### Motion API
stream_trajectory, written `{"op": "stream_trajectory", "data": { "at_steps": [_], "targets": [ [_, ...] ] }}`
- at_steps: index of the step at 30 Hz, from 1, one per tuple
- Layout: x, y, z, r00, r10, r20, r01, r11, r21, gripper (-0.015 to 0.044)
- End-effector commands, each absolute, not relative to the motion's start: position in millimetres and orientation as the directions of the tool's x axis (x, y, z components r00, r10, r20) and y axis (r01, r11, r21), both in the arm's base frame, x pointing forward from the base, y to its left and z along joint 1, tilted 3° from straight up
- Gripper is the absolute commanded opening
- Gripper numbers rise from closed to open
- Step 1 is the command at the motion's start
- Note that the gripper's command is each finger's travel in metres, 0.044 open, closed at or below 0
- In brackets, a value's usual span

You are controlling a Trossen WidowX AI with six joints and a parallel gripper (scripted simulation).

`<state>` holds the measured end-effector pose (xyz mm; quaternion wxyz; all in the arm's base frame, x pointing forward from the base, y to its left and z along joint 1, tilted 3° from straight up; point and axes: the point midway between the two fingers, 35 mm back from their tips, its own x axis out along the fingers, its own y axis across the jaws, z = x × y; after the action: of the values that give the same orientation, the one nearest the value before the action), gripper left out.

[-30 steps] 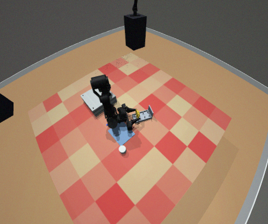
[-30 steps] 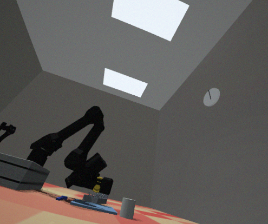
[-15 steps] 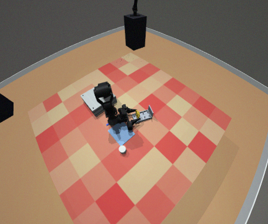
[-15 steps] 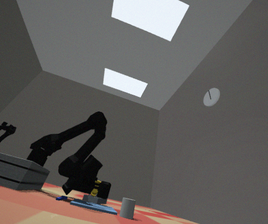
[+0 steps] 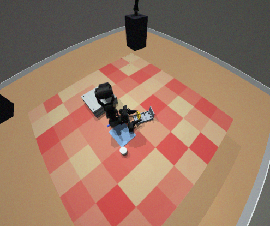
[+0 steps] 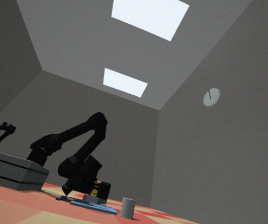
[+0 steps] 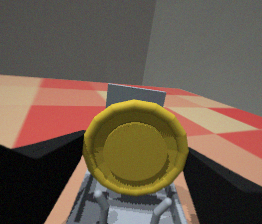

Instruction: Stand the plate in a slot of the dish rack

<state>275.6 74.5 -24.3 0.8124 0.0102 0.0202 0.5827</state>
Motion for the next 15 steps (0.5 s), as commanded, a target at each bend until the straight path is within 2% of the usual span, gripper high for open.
{"op": "stream_trajectory", "data": {
  "at_steps": [1,13,15],
  "targets": [
    [275.6,74.5,-24.3,0.32,0.947,-0.021,-0.946,0.321,0.04,0.0079],
    [275.6,74.5,-24.3,0.32,0.947,-0.021,-0.946,0.321,0.04,0.0394],
    [275.6,74.5,-24.3,0.32,0.947,-0.021,-0.946,0.321,0.04,0.04]
  ]
}}
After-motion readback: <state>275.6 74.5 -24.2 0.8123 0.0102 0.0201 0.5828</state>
